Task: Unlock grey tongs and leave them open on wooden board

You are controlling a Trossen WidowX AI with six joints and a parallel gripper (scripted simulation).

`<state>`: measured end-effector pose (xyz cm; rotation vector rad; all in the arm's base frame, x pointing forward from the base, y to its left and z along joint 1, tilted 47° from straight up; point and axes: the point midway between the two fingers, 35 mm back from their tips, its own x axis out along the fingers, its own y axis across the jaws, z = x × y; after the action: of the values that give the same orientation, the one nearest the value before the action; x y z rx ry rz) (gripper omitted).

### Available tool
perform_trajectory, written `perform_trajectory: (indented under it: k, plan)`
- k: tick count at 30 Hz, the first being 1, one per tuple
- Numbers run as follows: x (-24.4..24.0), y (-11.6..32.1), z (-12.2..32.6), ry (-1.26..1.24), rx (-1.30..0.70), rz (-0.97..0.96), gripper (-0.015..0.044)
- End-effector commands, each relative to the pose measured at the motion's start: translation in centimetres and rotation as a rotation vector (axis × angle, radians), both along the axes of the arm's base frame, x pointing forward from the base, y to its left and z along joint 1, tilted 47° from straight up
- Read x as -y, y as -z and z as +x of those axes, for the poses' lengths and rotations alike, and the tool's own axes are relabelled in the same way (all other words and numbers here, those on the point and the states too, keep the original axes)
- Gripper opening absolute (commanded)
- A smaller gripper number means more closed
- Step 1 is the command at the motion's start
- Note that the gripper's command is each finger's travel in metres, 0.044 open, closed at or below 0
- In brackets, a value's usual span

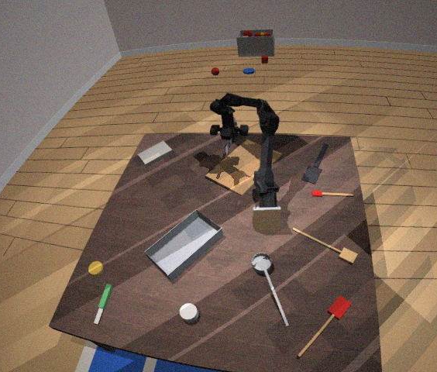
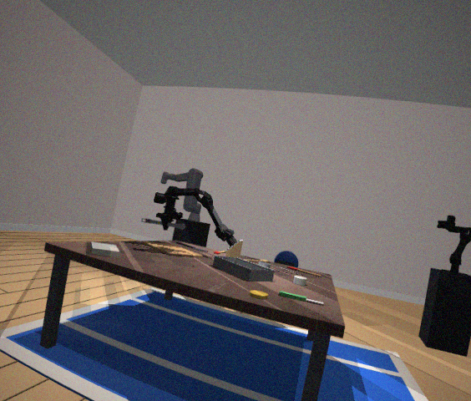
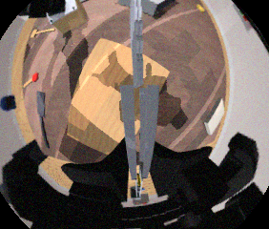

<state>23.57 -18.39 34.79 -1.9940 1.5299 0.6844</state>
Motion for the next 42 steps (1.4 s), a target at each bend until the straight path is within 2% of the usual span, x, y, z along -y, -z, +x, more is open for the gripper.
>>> perform_trajectory:
  k: [1, 42]
  plan:
    - [0.4, 0.5, 0.3, -0.005, -0.001, 0.002, -0.015]
    - [5.2, 5.0, 1.4, -0.006, -0.001, -0.008, -0.015]
